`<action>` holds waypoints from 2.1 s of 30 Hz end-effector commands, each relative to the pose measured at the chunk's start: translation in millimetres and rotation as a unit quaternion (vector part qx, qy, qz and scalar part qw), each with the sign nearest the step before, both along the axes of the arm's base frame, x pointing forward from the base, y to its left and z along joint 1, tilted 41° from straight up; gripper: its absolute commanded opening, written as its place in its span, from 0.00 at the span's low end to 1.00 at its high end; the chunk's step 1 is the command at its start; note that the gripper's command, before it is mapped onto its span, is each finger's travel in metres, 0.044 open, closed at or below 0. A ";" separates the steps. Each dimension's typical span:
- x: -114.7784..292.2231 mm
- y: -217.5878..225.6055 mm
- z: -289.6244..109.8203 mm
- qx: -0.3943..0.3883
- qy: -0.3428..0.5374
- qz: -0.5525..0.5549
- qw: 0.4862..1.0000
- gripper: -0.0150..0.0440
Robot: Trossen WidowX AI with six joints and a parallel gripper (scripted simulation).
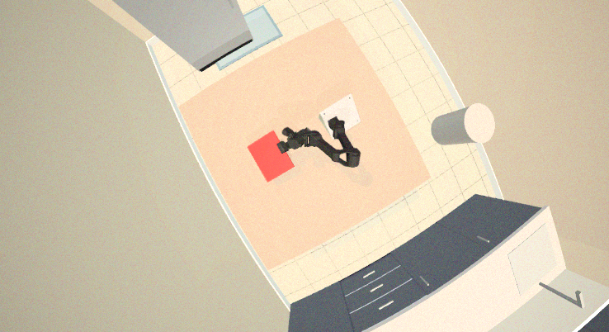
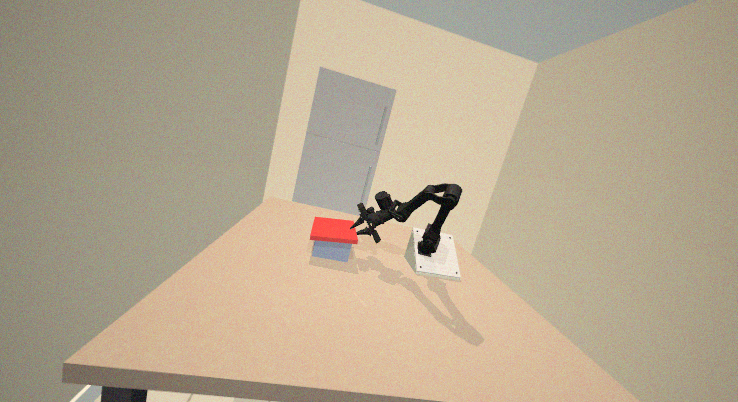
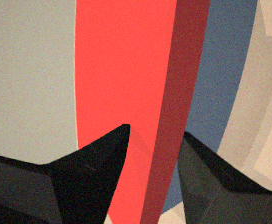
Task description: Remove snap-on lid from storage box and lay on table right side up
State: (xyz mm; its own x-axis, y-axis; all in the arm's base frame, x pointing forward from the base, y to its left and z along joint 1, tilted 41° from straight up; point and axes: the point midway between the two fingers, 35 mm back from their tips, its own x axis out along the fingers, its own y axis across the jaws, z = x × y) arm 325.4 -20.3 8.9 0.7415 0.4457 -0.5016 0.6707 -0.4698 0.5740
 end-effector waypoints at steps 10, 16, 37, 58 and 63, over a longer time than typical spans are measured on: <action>1.7 0.6 0.1 0.000 0.000 0.000 1.000 0.25; 2.2 0.6 0.1 0.000 0.000 0.000 1.000 0.25; 3.8 0.7 0.1 0.000 0.000 0.000 1.000 0.25; 6.4 -13.0 15.4 0.000 0.000 0.000 1.000 0.25; 8.2 -17.2 20.3 -0.001 0.000 0.000 1.000 0.25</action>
State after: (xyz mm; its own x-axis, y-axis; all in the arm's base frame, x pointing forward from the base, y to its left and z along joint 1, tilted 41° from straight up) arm 330.8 -33.5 24.7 0.7376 0.4474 -0.5058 0.6750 -0.4689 0.5696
